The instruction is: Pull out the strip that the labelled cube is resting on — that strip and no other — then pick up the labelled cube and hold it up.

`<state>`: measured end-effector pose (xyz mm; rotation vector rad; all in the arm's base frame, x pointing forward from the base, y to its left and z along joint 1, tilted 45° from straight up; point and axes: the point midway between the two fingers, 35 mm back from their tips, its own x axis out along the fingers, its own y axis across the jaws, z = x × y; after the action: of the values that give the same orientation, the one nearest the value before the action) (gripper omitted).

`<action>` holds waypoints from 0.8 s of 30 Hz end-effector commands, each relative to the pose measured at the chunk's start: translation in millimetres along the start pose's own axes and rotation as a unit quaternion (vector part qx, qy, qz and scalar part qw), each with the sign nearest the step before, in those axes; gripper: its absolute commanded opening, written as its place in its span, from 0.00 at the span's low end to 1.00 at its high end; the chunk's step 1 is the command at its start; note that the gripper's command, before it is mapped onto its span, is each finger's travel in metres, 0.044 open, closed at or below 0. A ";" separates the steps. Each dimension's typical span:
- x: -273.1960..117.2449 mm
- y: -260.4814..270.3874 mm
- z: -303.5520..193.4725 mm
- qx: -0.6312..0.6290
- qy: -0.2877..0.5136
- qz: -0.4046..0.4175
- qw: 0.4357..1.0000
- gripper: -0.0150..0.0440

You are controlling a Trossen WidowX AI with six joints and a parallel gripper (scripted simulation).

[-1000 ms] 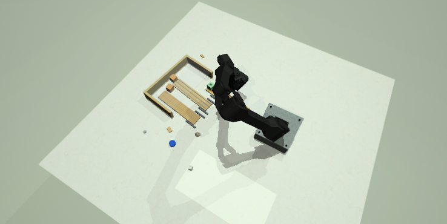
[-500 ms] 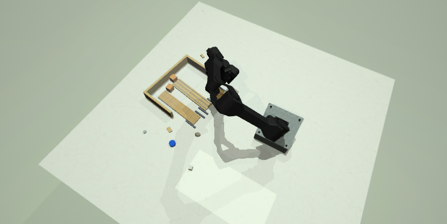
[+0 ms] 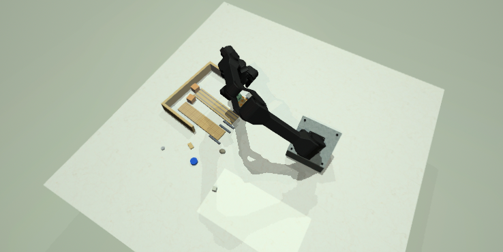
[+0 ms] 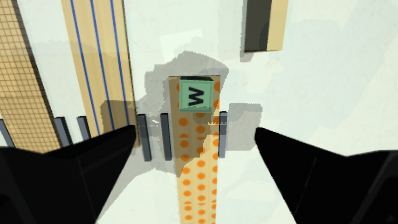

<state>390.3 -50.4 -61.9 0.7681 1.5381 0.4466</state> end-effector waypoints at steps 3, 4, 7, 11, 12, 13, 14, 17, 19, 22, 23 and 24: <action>3.2 0.9 16.2 0.005 0.002 0.003 1.000 0.96; 4.1 0.9 16.3 0.005 0.002 0.003 1.000 0.91; 8.4 0.9 16.6 0.005 0.002 0.003 1.000 0.78; 15.0 0.8 16.9 0.005 0.002 0.003 1.000 0.68; 16.7 0.8 17.0 0.005 0.002 0.003 1.000 0.68; 18.3 0.8 17.1 0.005 0.002 0.003 1.000 0.68; 20.0 0.8 17.1 0.005 0.002 0.003 1.000 0.68; 25.0 0.8 17.2 0.005 0.002 0.003 1.000 0.68; 28.3 0.8 17.3 0.005 0.002 0.003 1.000 0.68; 33.2 0.8 17.3 0.005 0.002 0.004 1.000 0.68; 34.8 0.8 17.3 0.005 0.002 0.004 1.000 0.68; 36.5 0.9 17.3 0.005 0.002 0.004 1.000 0.68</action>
<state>409.5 -31.9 -83.4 0.7687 1.5371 0.4474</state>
